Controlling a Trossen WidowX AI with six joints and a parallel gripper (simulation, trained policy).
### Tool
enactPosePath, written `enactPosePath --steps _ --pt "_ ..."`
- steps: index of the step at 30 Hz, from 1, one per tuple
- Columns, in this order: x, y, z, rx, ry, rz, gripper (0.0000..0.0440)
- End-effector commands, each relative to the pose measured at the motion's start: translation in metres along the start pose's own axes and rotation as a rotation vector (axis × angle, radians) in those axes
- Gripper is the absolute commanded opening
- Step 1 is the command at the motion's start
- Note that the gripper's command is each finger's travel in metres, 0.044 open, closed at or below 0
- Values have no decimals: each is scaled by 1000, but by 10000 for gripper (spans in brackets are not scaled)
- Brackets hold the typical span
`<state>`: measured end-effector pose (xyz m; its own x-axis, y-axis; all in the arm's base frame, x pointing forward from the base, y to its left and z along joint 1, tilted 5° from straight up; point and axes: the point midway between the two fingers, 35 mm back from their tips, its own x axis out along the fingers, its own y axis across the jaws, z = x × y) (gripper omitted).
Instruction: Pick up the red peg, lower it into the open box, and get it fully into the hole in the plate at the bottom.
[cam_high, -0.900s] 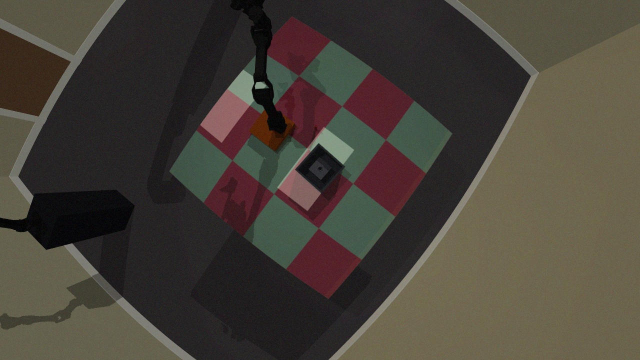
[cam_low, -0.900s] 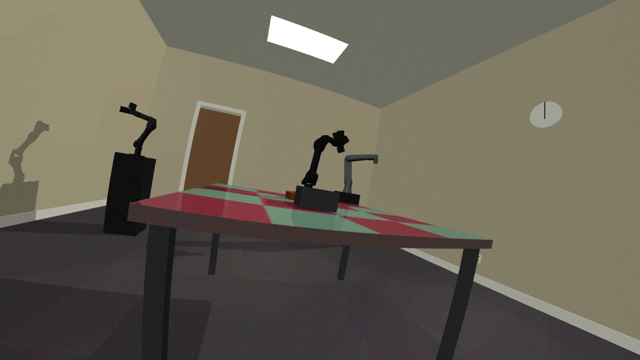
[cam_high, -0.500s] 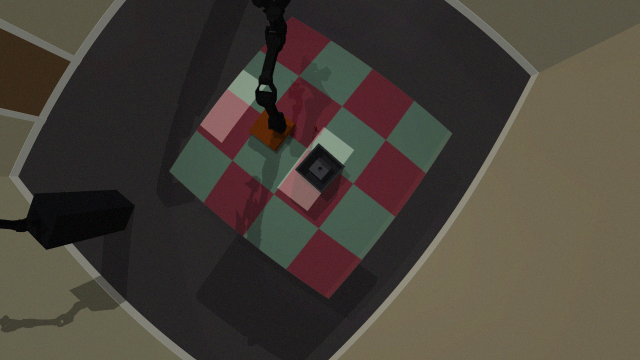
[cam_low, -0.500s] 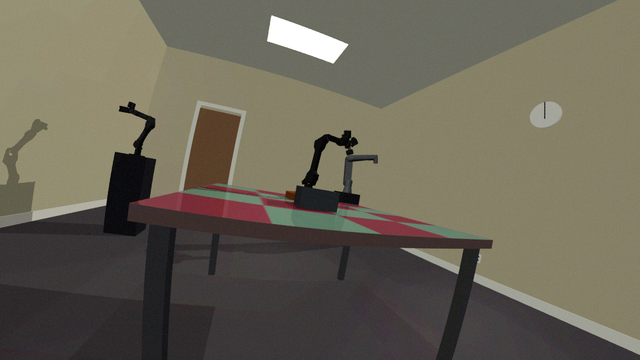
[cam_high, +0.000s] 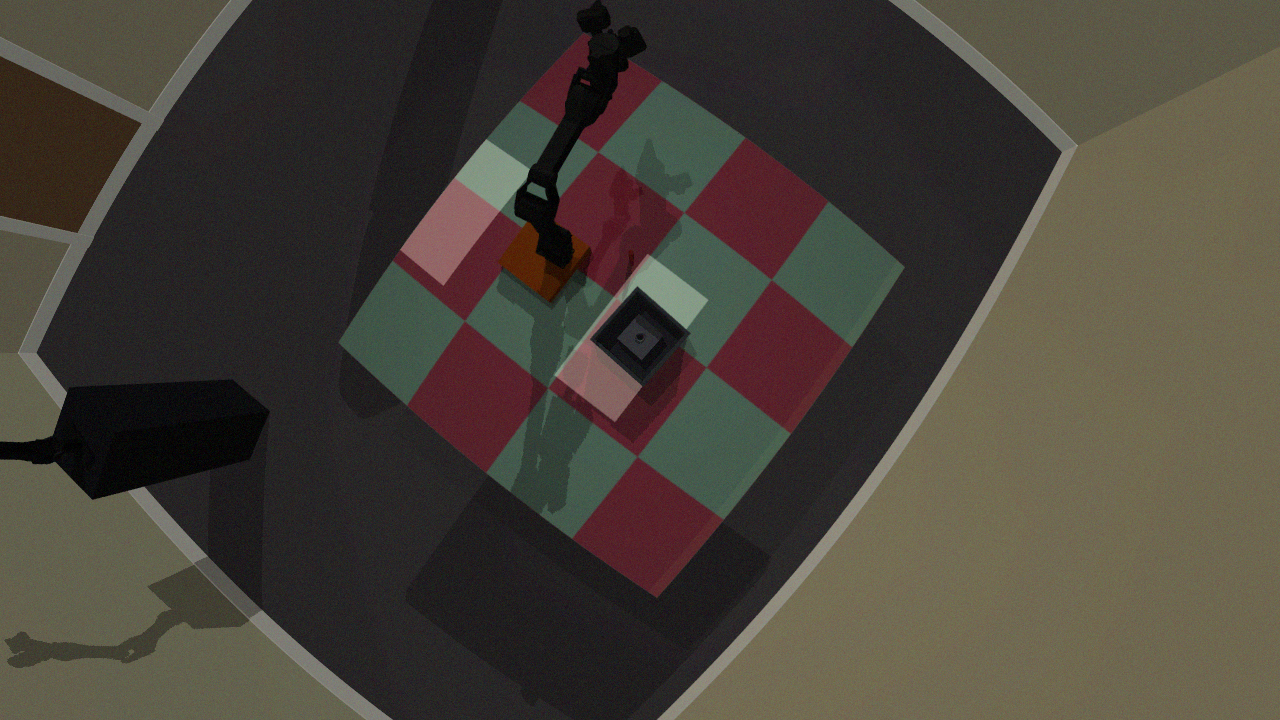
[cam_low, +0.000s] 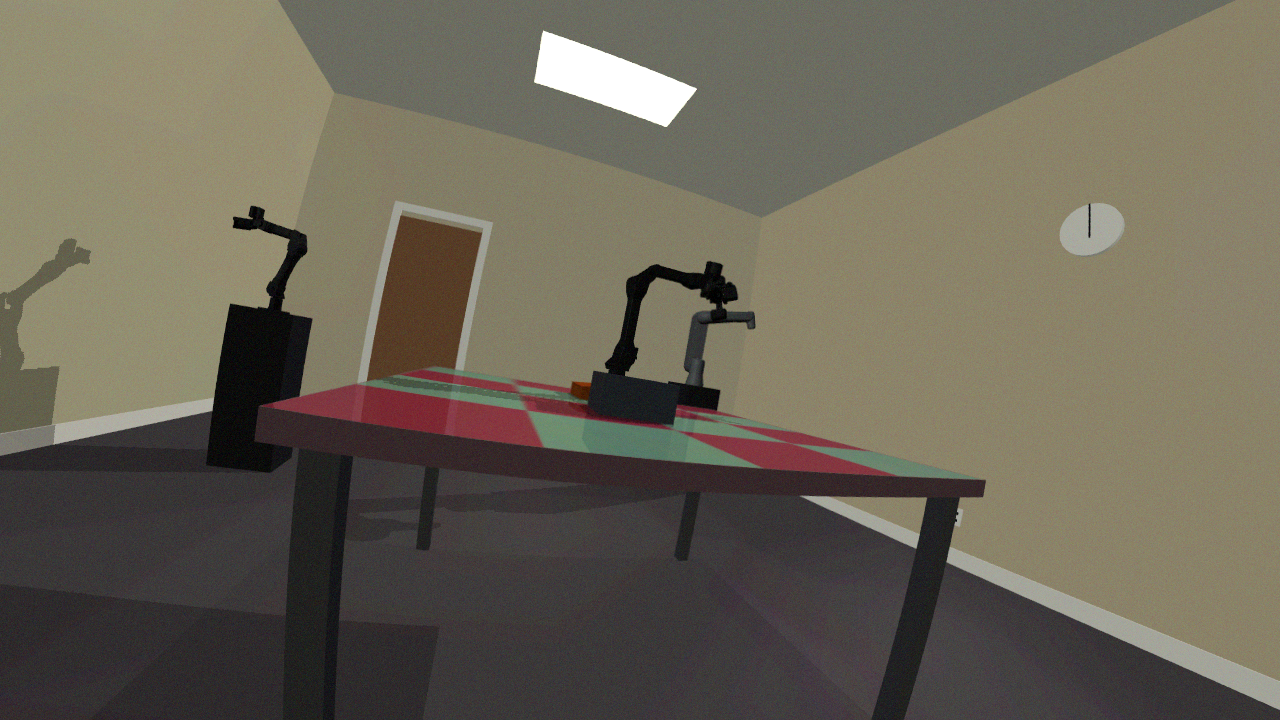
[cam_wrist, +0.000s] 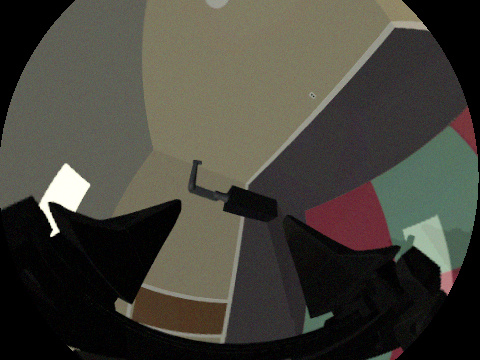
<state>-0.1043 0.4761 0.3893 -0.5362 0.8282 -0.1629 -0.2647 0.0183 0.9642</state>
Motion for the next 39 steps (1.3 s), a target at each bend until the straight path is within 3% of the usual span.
enactPosePath --steps 1,11,20,29,39 --pt "-22 -28 27 45 -85 -98 440" --pt "-92 -97 78 196 -280 -344 440" --pt "-165 -155 97 363 -436 -556 440" --pt "-240 -206 91 563 -568 -758 440" --pt "-311 -256 59 818 -670 -971 440"
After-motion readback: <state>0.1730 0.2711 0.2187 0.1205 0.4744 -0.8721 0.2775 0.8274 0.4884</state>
